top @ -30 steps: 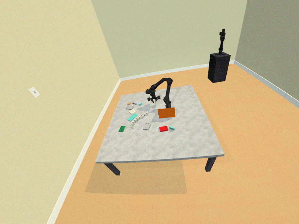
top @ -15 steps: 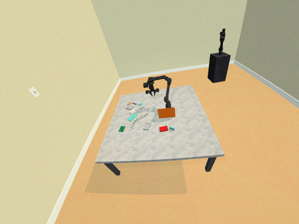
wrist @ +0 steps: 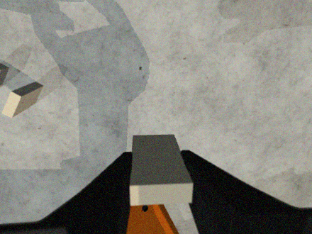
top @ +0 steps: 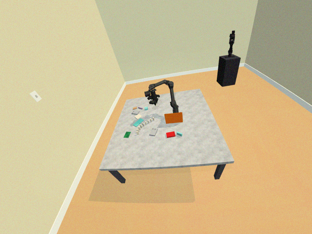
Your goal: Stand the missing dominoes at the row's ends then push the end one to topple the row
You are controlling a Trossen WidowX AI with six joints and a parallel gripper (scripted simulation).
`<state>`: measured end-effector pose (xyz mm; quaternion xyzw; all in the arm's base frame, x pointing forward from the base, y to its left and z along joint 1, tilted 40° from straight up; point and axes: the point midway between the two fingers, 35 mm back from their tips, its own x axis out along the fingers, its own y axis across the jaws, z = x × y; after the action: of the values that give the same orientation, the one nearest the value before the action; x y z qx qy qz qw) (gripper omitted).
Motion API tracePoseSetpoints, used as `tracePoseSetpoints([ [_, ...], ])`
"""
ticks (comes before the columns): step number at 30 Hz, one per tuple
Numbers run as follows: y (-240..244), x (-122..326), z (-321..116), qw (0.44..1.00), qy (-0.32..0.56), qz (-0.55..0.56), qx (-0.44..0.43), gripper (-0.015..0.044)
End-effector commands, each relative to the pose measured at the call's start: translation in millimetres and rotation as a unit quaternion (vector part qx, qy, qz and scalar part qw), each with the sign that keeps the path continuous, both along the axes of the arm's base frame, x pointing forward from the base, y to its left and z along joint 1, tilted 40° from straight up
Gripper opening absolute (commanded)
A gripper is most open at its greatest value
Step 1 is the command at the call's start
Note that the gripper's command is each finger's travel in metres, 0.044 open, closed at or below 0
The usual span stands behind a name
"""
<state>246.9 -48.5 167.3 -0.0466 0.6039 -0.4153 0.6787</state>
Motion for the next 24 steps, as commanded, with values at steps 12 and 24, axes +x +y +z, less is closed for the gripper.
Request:
tracePoseSetpoints([
  [12, 75, 30, -65, 0.872, 0.307, 0.381, 0.027, 0.0107],
  [24, 56, 34, -91, 0.872, 0.305, 0.382, 0.029, 0.0107],
])
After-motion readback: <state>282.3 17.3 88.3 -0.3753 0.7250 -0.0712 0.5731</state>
